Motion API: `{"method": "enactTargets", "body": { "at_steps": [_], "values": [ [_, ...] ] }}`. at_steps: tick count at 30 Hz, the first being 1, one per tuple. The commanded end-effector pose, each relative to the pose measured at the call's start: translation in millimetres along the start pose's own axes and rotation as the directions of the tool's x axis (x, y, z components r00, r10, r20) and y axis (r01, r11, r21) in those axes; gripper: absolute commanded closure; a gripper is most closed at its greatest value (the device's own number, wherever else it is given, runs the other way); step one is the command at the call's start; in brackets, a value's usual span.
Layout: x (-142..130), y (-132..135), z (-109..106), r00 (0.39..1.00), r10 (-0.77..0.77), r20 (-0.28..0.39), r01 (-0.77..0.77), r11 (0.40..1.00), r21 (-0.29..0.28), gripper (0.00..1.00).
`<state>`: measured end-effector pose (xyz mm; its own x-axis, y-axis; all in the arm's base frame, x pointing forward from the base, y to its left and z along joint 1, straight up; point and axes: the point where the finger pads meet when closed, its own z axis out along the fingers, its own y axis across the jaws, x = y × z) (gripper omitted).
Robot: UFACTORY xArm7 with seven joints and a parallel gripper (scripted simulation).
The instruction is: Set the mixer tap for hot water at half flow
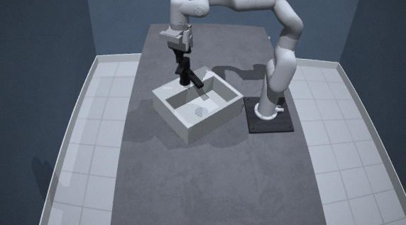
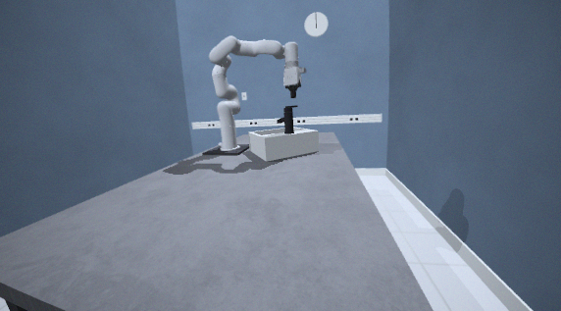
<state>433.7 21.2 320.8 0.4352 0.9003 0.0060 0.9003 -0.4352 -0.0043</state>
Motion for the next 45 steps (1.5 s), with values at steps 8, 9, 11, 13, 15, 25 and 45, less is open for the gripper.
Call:
{"method": "enactTargets", "body": {
  "at_steps": [8,9,11,13,15,25,45],
  "values": [
    [0.2,0.4,-6.2,0.844,0.536,-0.003,-0.536,0.844,-0.004,1.0],
    [0.2,0.4,-6.8,0.816,0.578,-0.004,-0.578,0.816,-0.003,1.0],
    [0.1,0.3,-7.8,0.754,0.657,-0.007,-0.657,0.754,-0.001,1.0],
    [0.0,0.3,-8.9,0.685,0.729,-0.009,-0.729,0.685,0.001,1.0],
    [0.0,0.3,-8.9,0.685,0.729,-0.009,-0.729,0.685,0.001,1.0],
    [-0.2,0.0,-14.2,0.2,0.98,-0.01,-0.98,0.2,0.017,1.0],
    [-0.4,-0.5,-19.7,-0.682,0.732,0.01,-0.731,-0.682,0.029,1.0]
  ]
}}
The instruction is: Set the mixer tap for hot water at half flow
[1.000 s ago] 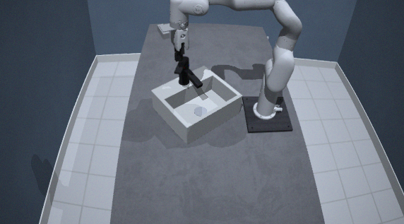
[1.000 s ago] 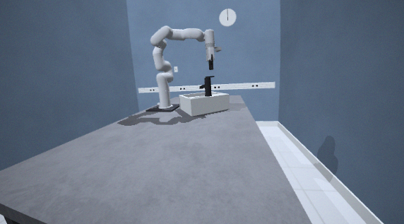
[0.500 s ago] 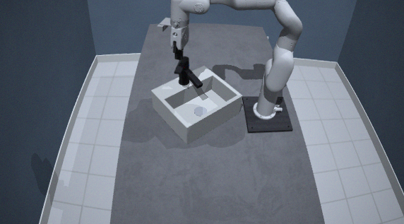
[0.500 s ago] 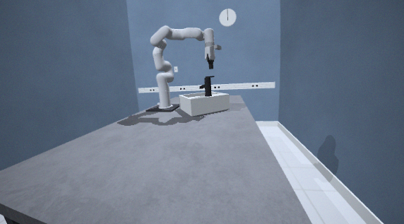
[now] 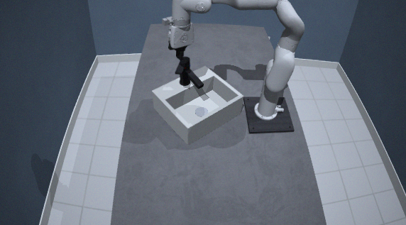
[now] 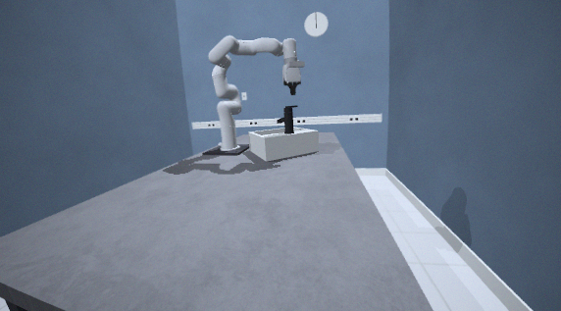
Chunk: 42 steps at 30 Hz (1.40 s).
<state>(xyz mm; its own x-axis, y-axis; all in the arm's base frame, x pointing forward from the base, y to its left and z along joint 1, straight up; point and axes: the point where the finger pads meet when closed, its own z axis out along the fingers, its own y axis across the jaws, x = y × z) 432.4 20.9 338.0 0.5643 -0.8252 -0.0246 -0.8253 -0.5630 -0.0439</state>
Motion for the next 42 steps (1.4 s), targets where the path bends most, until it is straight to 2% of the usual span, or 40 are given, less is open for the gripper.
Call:
{"method": "enactTargets", "body": {
  "at_steps": [1,2,4,5,8,11,12,42],
  "values": [
    [0.2,-0.7,-2.6,0.961,0.275,-0.018,-0.275,0.961,-0.007,1.0],
    [0.2,-0.7,-2.6,0.946,0.322,-0.019,-0.322,0.947,-0.007,1.0],
    [0.2,-0.7,-2.6,0.946,0.322,-0.019,-0.322,0.947,-0.007,1.0],
    [0.2,-0.7,-2.7,0.889,0.457,-0.024,-0.457,0.889,-0.007,1.0],
    [0.2,-0.7,-2.8,0.836,0.549,-0.029,-0.549,0.836,-0.008,1.0],
    [0.2,-0.7,-2.8,0.748,0.663,-0.041,-0.664,0.748,-0.011,1.0],
    [0.2,-0.7,-2.8,0.721,0.692,-0.046,-0.693,0.721,-0.013,0.3],
    [0.2,-0.7,-2.8,0.721,0.692,-0.046,-0.693,0.721,-0.013,0.3]
  ]
}}
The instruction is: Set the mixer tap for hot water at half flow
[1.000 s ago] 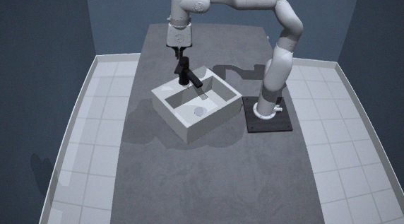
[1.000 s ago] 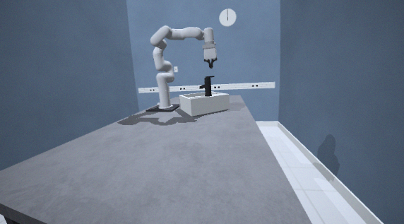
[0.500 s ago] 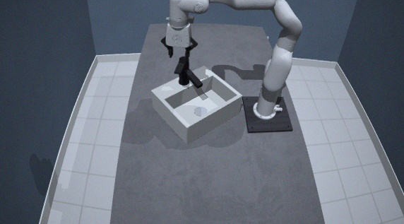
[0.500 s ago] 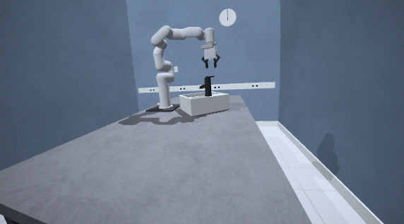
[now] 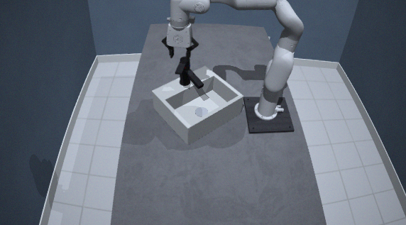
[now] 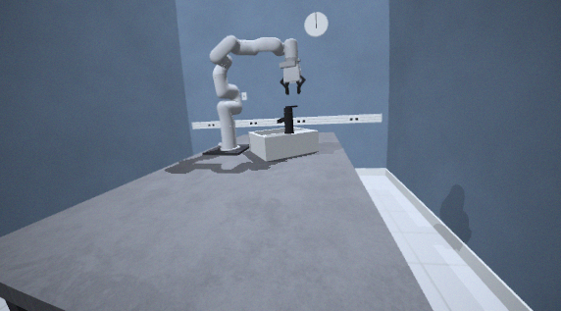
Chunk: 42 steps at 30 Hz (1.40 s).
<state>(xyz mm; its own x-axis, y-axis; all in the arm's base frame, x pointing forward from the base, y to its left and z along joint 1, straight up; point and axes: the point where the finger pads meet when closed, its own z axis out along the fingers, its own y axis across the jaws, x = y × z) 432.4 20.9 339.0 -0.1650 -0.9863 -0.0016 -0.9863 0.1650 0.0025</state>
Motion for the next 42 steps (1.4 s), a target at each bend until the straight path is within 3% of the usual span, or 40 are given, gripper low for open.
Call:
{"method": "enactTargets", "body": {
  "at_steps": [1,19,42],
  "values": [
    [-0.1,-0.7,-1.8,1.0,0.0,0.001,0.0,1.0,0.005,0.3],
    [-0.2,-0.7,2.8,1.0,0.0,0.0,0.0,1.0,0.004,0.3],
    [-0.6,-1.0,34.0,1.0,0.0,0.0,0.0,1.0,0.004,0.3]
  ]
}}
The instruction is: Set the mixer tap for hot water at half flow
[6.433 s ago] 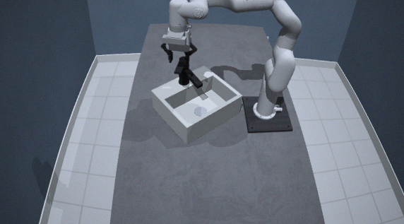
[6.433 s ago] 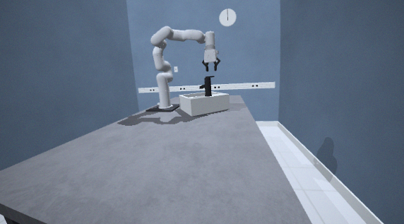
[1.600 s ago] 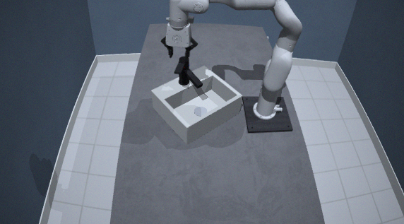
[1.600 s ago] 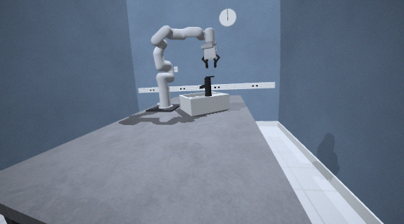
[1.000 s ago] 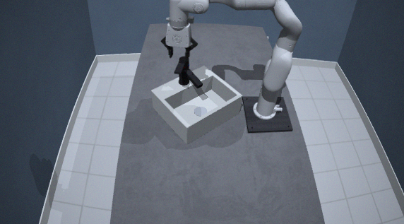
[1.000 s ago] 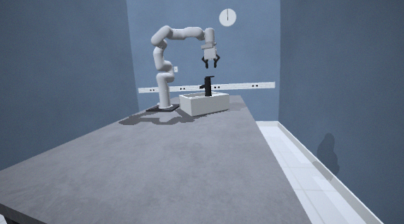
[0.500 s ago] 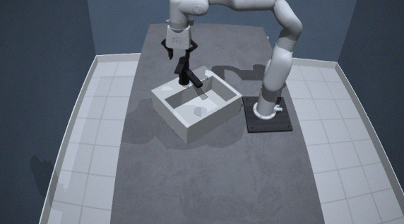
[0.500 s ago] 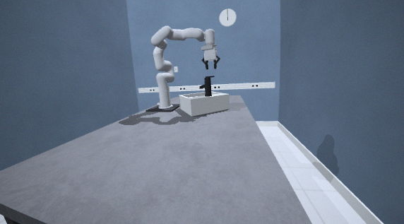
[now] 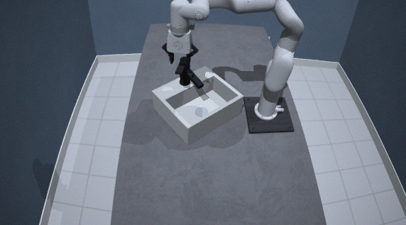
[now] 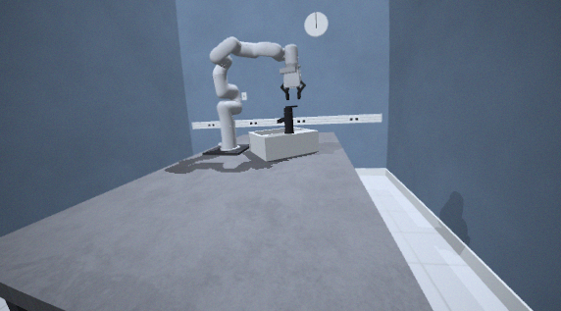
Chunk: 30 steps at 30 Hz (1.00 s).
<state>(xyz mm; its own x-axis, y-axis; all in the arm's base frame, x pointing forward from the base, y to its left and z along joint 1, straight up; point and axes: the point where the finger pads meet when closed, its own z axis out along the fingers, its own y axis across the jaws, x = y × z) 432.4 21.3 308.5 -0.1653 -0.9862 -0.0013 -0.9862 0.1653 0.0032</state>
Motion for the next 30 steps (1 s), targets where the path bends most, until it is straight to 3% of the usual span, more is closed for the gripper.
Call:
{"method": "enactTargets", "body": {
  "at_steps": [1,30],
  "values": [
    [-0.3,-1.0,5.1,1.0,0.0,0.001,0.0,1.0,0.005,0.3],
    [-0.5,-1.1,22.9,1.0,0.0,0.001,0.0,1.0,0.005,0.3]
  ]
}}
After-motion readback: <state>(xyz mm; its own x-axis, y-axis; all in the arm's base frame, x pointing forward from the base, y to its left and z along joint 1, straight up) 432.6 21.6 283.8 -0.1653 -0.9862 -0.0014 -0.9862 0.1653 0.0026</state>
